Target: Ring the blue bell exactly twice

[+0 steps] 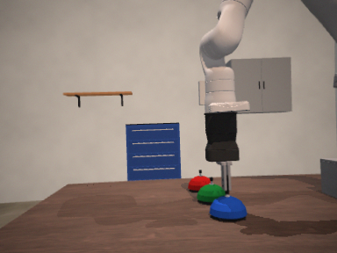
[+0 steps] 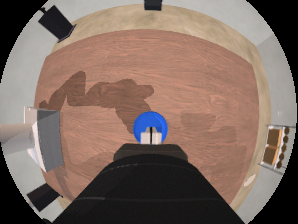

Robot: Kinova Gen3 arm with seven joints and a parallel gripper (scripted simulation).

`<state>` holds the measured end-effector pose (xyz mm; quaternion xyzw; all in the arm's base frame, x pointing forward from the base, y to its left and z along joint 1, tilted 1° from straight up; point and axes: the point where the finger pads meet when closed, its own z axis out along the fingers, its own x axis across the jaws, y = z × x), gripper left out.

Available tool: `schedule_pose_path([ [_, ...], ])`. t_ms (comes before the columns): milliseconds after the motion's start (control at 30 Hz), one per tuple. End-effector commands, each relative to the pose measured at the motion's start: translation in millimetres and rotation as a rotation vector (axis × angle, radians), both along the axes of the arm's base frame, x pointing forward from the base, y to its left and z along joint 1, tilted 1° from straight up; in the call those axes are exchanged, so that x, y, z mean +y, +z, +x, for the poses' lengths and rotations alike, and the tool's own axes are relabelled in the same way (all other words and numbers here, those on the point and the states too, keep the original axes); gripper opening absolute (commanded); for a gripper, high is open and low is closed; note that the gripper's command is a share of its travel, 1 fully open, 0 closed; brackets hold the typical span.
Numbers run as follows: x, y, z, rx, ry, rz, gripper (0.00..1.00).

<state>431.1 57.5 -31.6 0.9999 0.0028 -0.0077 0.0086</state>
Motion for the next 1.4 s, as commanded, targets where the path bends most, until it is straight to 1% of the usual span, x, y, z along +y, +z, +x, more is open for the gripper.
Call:
schedule_pose_path([
  [0, 0.0, 0.0, -0.5, 0.001, 0.0, 0.0, 0.17],
  [200, 0.1, 6.3, -0.4, 0.001, 0.0, 0.0, 0.17],
  [433, 0.4, 22.1, -0.1, 0.001, 0.0, 0.0, 0.17],
  [500, 0.4, 22.1, -0.1, 0.001, 0.0, 0.0, 0.17],
  [800, 0.9, 47.6, 0.3, 0.001, 0.0, 0.0, 0.17],
  [1000, 1.1, 60.9, 0.5, 0.001, 0.0, 0.0, 0.17],
  [1367, 1.2, 69.0, 0.7, 0.001, 0.0, 0.0, 0.17],
])
